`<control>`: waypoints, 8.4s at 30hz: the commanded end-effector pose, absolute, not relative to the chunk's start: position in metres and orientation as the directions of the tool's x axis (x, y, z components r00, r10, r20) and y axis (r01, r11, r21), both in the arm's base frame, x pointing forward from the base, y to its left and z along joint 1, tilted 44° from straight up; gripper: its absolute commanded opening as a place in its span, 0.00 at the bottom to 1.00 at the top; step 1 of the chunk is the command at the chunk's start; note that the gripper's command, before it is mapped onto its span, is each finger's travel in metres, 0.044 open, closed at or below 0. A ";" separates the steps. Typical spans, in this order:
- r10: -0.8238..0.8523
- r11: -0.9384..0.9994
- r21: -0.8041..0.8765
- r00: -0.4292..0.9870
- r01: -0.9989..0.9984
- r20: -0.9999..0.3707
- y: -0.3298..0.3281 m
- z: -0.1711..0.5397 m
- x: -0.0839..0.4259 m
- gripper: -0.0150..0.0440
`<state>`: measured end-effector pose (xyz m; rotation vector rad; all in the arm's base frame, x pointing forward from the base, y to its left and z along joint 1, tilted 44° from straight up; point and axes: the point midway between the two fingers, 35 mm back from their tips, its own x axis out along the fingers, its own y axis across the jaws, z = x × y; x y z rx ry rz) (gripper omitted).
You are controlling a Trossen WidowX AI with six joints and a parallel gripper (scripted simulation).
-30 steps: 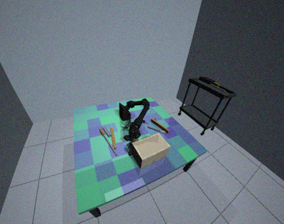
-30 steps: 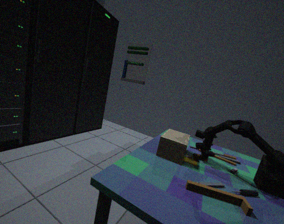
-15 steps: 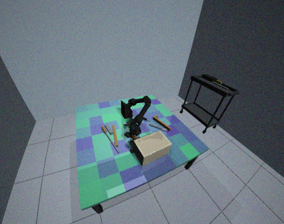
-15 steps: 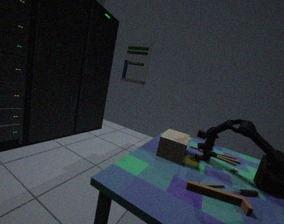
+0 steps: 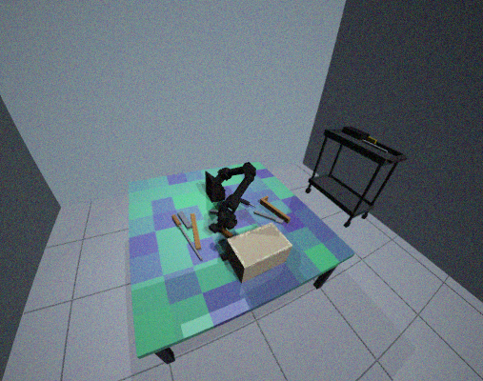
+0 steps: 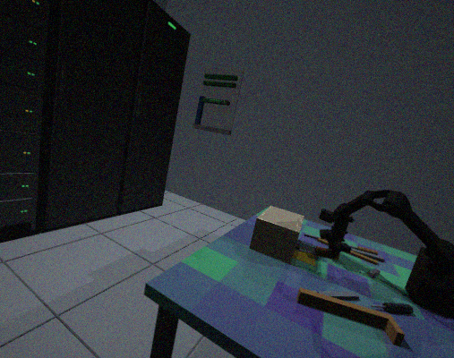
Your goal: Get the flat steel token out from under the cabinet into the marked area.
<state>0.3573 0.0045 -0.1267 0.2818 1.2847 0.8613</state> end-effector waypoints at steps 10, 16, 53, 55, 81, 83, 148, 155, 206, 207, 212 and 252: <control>0.694 0.666 0.627 0.028 -0.403 -0.719 -0.001 -0.134 0.339 0.25; 0.694 0.666 0.627 0.028 -0.403 -0.719 -0.004 -0.137 0.330 0.25; 0.692 0.668 0.627 0.026 -0.401 -0.721 -0.026 -0.160 0.269 0.25; 0.692 0.668 0.627 0.026 -0.401 -0.722 -0.027 -0.162 0.265 0.25; 0.690 0.643 0.596 0.026 -0.481 -0.723 -0.034 -0.164 0.254 0.25; 0.690 0.638 0.591 0.026 -0.494 -0.723 -0.034 -0.164 0.254 0.25; 0.694 0.588 0.547 0.024 -0.595 -0.719 0.007 -0.123 0.257 0.25; 0.695 0.588 0.548 0.024 -0.595 -0.719 0.013 -0.117 0.258 0.25; 0.697 0.586 0.550 0.023 -0.595 -0.717 0.056 -0.076 0.263 0.25; 0.697 0.586 0.551 0.023 -0.595 -0.717 0.057 -0.076 0.263 0.25; 0.697 0.586 0.551 0.023 -0.595 -0.716 0.061 -0.071 0.264 0.25; 0.699 0.584 0.553 0.022 -0.594 -0.715 0.091 -0.043 0.257 0.25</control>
